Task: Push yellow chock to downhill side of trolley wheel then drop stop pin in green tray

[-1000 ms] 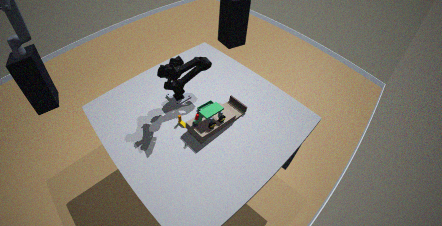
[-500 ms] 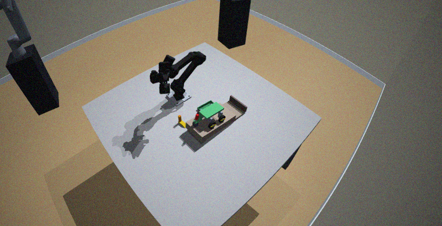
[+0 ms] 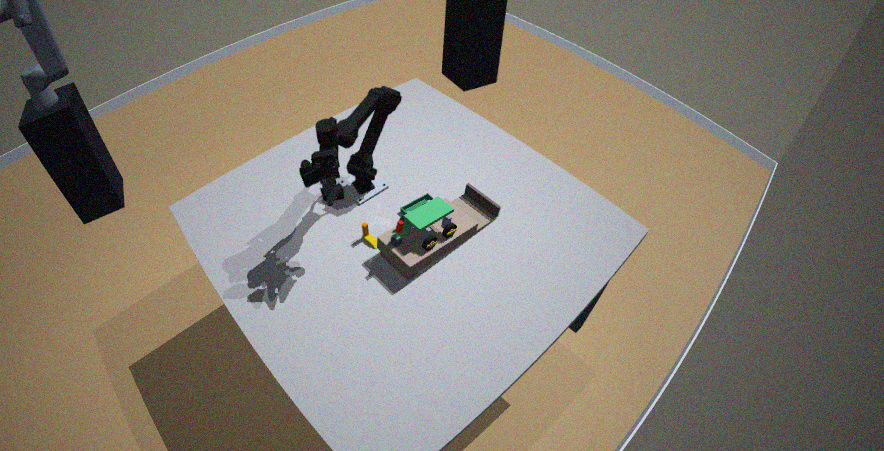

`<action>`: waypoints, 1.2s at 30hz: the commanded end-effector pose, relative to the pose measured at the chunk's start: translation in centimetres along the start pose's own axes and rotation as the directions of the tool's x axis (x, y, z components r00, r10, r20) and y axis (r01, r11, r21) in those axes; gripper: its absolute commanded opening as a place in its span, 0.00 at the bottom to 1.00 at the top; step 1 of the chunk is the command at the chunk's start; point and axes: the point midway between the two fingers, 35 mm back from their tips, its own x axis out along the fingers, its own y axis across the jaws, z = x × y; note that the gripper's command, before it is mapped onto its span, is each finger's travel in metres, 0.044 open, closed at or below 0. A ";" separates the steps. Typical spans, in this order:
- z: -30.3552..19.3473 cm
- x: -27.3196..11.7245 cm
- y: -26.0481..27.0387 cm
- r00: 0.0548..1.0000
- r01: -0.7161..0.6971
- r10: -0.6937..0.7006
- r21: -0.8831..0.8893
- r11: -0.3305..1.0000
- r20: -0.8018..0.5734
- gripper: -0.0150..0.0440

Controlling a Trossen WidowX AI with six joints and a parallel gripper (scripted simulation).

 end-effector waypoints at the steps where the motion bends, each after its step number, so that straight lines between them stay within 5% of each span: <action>1: -0.4 1.6 -3.1 0.980 0.197 -0.197 -0.017 0.980 0.012 0.58; 9: -2.3 2.1 -8.4 0.857 0.513 -0.516 -0.123 0.850 0.008 0.58; 18: -5.3 -0.5 -13.4 0.551 0.779 -0.834 -0.349 0.521 -0.013 0.58; 27: -7.6 -5.7 -15.5 0.141 0.771 -0.989 -0.632 0.080 0.048 0.58; 36: -7.8 -6.1 -15.5 0.110 0.757 -0.992 -0.651 0.046 0.057 0.58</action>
